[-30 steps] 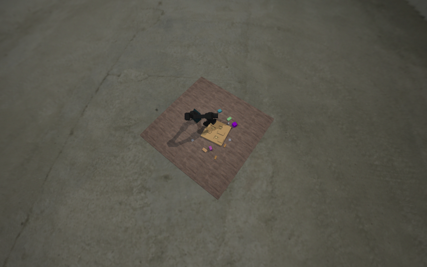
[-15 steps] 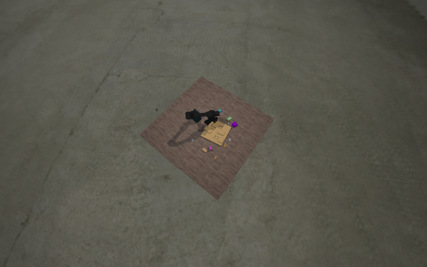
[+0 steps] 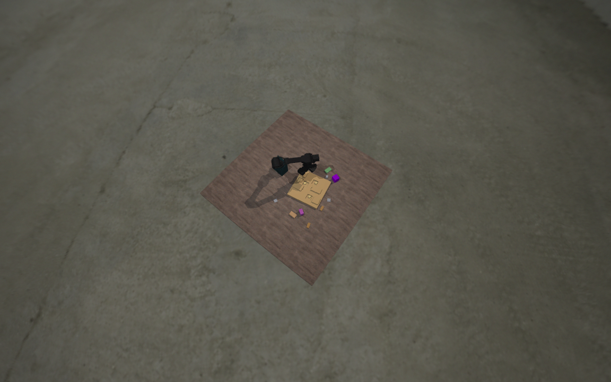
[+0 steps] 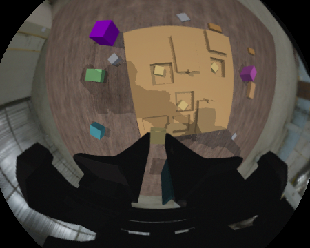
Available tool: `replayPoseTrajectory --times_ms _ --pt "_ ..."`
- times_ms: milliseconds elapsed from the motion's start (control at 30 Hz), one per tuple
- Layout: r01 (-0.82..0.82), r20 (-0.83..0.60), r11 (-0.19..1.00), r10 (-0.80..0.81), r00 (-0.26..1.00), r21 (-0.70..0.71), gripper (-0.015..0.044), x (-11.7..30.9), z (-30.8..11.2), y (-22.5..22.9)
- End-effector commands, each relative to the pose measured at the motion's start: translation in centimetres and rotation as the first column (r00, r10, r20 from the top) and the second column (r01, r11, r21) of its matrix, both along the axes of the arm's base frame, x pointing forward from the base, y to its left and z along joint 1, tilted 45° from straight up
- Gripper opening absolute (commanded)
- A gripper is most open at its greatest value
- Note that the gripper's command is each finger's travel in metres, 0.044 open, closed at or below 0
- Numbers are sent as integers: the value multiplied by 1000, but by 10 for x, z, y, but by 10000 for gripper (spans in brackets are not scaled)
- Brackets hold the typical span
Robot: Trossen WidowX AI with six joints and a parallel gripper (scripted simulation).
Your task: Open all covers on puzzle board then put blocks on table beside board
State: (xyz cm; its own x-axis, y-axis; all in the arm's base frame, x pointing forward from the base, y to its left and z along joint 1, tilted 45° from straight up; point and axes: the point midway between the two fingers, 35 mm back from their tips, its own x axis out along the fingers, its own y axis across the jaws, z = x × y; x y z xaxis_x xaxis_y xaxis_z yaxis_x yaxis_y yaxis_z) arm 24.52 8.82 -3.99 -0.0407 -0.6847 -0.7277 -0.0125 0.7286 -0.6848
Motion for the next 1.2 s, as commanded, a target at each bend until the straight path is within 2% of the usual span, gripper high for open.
replayPoseTrajectory --times_ms 0,933,1167 --pt "0 -1 1000 0 1000 3 80 2 -10 13" --pt "3 1 1000 -3 1000 3 80 -6 -90 86" --pt "3 2 1000 -3 1000 2 80 -8 -97 88"
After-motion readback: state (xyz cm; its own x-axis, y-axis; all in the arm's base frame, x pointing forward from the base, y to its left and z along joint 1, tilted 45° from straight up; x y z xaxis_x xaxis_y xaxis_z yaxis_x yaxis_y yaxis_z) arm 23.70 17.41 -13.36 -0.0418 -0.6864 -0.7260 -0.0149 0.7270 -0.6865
